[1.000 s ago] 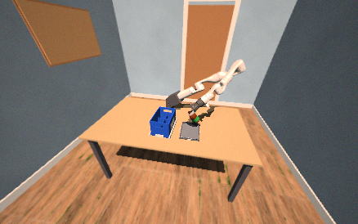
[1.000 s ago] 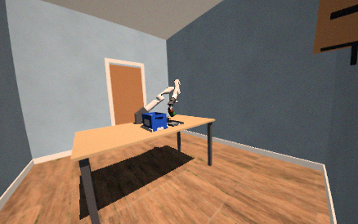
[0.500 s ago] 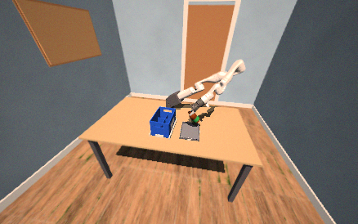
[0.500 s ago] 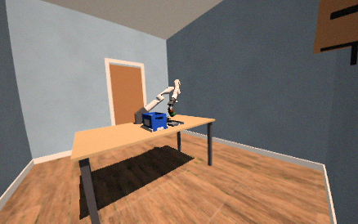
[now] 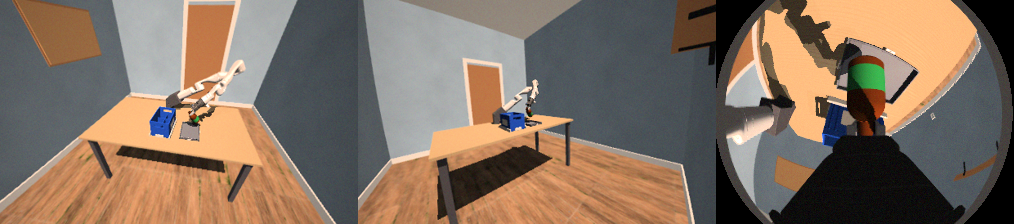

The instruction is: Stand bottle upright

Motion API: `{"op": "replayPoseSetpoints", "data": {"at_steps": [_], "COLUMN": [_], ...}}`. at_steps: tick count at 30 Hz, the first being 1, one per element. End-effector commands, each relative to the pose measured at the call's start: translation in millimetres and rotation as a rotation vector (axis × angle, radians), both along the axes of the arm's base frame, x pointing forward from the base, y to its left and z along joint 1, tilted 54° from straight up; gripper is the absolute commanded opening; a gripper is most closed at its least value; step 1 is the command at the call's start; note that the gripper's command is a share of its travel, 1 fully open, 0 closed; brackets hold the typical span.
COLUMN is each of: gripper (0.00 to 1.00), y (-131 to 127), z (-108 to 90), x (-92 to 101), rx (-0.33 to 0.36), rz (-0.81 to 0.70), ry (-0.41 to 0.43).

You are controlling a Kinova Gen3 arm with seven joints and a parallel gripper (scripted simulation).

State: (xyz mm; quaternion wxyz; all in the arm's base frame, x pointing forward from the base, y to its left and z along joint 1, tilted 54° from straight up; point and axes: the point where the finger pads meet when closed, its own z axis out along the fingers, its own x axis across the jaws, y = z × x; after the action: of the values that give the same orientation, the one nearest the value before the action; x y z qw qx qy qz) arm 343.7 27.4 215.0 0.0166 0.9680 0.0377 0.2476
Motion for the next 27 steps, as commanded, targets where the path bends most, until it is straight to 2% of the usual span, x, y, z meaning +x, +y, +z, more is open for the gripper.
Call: {"op": "replayPoseSetpoints", "data": {"at_steps": [1, 27], "gripper": [0.00, 0.00], "y": [-1.7, -1.6], "z": [0.9, 1.0], "x": [0.1, 0.8], "rx": [-0.011, -0.112], "rz": [-0.010, -0.065], "ry": [-0.002, -0.014]}}
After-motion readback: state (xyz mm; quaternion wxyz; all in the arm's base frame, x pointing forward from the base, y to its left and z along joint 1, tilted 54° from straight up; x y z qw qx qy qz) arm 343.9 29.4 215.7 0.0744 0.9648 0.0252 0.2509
